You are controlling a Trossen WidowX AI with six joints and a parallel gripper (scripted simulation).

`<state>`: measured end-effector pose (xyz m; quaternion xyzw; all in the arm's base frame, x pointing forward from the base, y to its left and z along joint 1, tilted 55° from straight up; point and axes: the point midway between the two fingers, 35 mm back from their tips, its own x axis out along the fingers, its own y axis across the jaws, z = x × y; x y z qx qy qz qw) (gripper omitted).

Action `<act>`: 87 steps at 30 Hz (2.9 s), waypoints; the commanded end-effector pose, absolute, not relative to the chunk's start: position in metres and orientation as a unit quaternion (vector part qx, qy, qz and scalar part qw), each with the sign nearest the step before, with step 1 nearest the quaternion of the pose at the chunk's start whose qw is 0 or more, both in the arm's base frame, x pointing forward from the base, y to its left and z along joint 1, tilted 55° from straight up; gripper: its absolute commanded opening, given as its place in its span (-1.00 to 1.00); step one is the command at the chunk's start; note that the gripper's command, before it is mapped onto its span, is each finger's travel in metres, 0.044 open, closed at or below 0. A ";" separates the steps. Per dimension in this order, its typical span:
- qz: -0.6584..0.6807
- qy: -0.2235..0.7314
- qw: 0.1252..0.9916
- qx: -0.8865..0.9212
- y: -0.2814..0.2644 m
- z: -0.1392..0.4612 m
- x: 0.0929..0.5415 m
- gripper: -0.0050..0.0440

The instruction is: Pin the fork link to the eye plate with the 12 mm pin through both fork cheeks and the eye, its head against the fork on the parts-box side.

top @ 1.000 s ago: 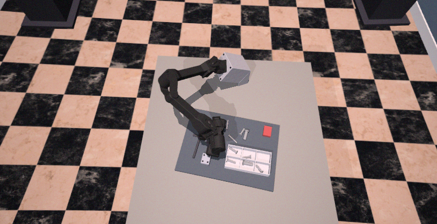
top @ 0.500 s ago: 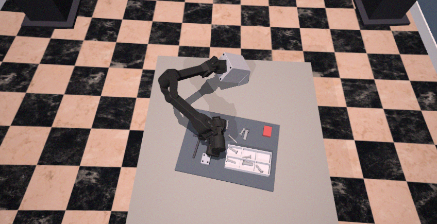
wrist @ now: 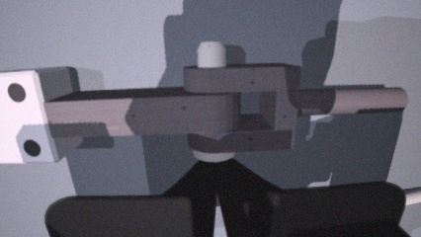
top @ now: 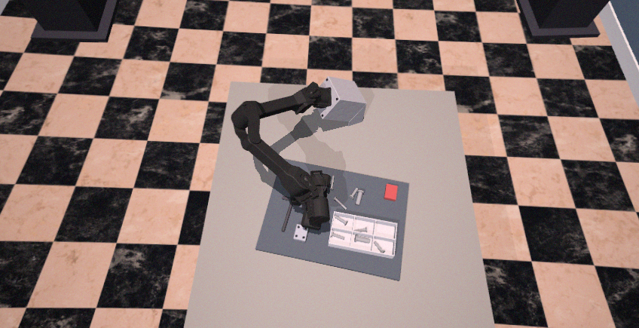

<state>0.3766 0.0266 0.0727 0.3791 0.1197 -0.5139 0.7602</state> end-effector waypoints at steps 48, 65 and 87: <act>-0.509 0.116 0.761 0.385 0.027 0.079 0.377 -1.00; -0.509 0.116 0.761 0.385 0.027 0.079 0.377 -1.00; -0.508 0.114 0.760 0.388 0.031 0.077 0.380 -1.00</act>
